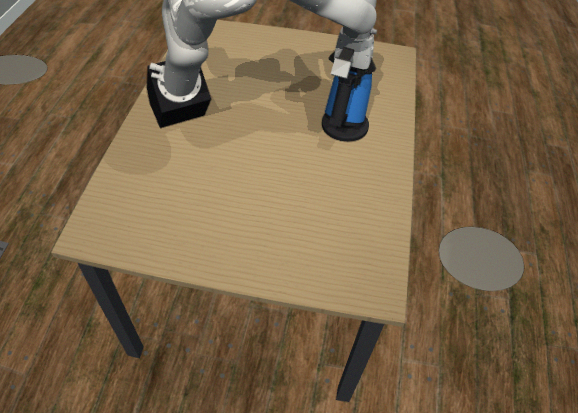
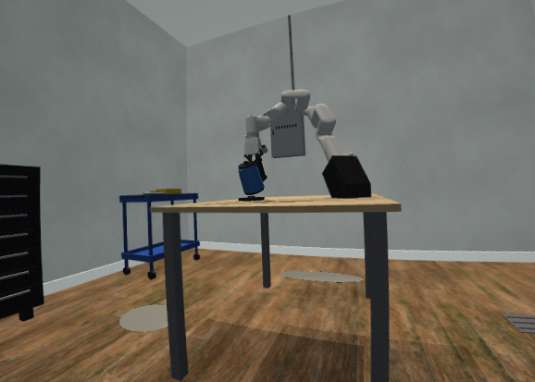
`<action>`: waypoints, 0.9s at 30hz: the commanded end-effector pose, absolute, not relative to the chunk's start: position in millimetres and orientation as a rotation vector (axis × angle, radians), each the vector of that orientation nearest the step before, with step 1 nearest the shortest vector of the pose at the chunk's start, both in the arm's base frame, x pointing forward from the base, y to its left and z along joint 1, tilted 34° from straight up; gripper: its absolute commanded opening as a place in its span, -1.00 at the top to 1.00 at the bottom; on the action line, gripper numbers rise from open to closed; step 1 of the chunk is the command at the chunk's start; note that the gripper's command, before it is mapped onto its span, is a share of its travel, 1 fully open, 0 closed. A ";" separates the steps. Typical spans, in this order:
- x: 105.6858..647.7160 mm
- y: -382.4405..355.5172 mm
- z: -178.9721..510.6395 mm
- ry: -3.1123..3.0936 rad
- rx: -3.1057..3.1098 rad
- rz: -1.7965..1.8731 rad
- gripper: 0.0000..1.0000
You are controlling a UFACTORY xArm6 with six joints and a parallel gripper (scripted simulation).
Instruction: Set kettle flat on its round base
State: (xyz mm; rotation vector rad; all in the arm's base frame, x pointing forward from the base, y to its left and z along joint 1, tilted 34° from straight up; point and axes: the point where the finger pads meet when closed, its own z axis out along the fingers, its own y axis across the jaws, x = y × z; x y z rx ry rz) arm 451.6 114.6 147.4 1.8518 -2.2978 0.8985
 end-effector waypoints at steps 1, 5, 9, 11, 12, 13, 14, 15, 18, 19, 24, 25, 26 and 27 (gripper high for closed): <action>452.5 115.7 148.9 -2.301 1.854 0.901 1.00; 452.5 115.7 148.9 -2.301 1.854 0.901 1.00; 452.5 115.7 148.9 -2.301 1.854 0.901 1.00; 452.5 115.7 148.9 -2.301 1.854 0.901 1.00; 452.5 115.7 148.9 -2.301 1.854 0.901 1.00; 452.5 115.7 148.8 -2.301 1.854 0.901 1.00; 452.6 115.6 148.6 -2.301 1.854 0.901 1.00; 452.7 115.4 148.4 -2.301 1.854 0.901 1.00; 453.1 114.8 147.3 -2.301 1.854 0.901 1.00; 453.2 114.6 146.9 -2.301 1.854 0.901 1.00; 453.4 114.3 146.4 -2.301 1.855 0.900 1.00; 453.4 114.3 146.4 -2.301 1.855 0.900 1.00; 453.4 114.3 146.4 -2.301 1.855 0.900 1.00; 453.4 114.3 146.4 -2.301 1.855 0.900 1.00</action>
